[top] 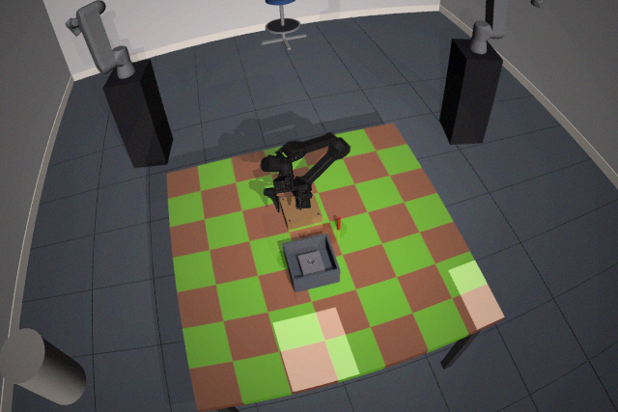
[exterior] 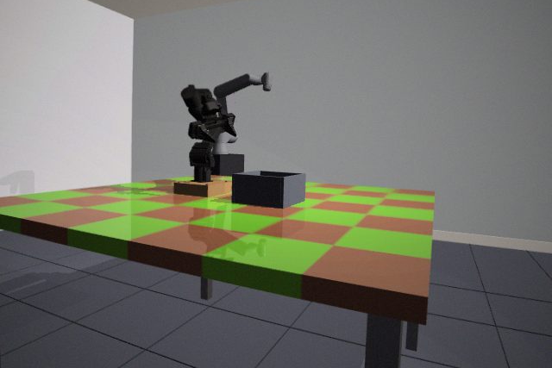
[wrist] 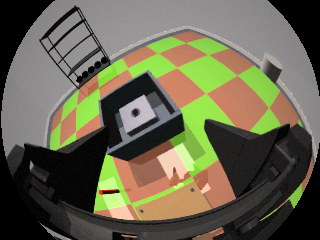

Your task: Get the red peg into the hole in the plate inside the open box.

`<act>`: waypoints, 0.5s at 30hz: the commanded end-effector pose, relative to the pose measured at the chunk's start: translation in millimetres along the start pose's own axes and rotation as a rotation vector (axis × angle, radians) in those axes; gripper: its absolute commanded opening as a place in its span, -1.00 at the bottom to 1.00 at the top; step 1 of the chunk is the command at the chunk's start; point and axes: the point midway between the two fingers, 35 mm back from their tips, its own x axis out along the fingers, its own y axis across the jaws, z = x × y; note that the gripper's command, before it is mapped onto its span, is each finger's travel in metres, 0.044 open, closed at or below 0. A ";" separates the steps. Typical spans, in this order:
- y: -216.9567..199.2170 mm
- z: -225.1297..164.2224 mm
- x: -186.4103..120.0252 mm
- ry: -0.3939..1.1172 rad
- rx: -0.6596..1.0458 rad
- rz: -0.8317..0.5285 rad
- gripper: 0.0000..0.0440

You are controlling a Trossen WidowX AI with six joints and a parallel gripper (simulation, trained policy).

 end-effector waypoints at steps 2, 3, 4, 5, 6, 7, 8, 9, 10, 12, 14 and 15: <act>6.4 -5.0 3.3 0.083 0.109 0.021 1.00; 8.0 -6.6 4.2 0.104 0.135 0.025 1.00; 9.6 -8.3 5.1 0.126 0.160 0.029 1.00; 11.2 -9.9 6.0 0.149 0.186 0.031 1.00; 12.8 -11.6 6.9 0.171 0.211 0.033 1.00; 14.4 -13.4 7.7 0.195 0.235 0.033 1.00; 16.0 -15.1 8.5 0.218 0.260 0.033 1.00; 17.7 -16.9 9.2 0.242 0.283 0.032 1.00; 19.4 -18.8 9.9 0.267 0.307 0.030 1.00; 22.7 -22.5 11.3 0.316 0.352 0.023 1.00; 26.1 -26.4 12.6 0.367 0.395 0.012 1.00; 27.8 -28.4 13.2 0.393 0.415 0.005 1.00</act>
